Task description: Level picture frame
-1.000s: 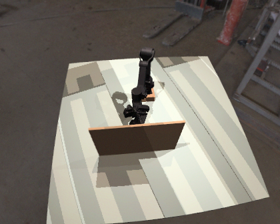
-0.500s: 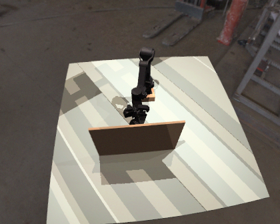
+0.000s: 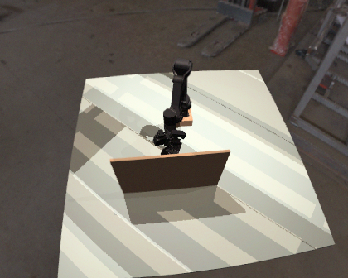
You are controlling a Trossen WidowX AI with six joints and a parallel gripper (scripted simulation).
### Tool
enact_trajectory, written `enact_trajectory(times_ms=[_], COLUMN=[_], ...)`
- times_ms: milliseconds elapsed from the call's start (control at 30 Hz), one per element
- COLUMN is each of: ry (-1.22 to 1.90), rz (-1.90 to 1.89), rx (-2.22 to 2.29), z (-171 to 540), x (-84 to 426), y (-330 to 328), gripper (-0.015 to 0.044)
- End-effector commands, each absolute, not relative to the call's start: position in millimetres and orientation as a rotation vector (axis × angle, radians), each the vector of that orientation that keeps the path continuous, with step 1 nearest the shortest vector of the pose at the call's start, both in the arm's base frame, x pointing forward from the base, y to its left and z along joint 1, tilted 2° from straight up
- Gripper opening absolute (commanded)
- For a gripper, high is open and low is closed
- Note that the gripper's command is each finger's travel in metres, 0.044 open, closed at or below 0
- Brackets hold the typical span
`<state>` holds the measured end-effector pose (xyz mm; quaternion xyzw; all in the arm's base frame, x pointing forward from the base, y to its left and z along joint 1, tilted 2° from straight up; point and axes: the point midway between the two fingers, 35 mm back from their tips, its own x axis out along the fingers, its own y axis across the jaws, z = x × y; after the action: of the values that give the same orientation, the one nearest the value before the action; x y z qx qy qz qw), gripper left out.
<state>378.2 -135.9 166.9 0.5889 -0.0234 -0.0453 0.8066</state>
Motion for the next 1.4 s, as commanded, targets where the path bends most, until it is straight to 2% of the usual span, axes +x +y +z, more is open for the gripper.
enact_trajectory(times_ms=[0, 1367], ry=[-0.053, -0.053], rz=[-0.098, -0.098], rx=[1.263, 1.263], z=[167.6, 177.3], x=[378.4, 378.7], y=[-136.1, -132.6], gripper=[0.0, 0.0])
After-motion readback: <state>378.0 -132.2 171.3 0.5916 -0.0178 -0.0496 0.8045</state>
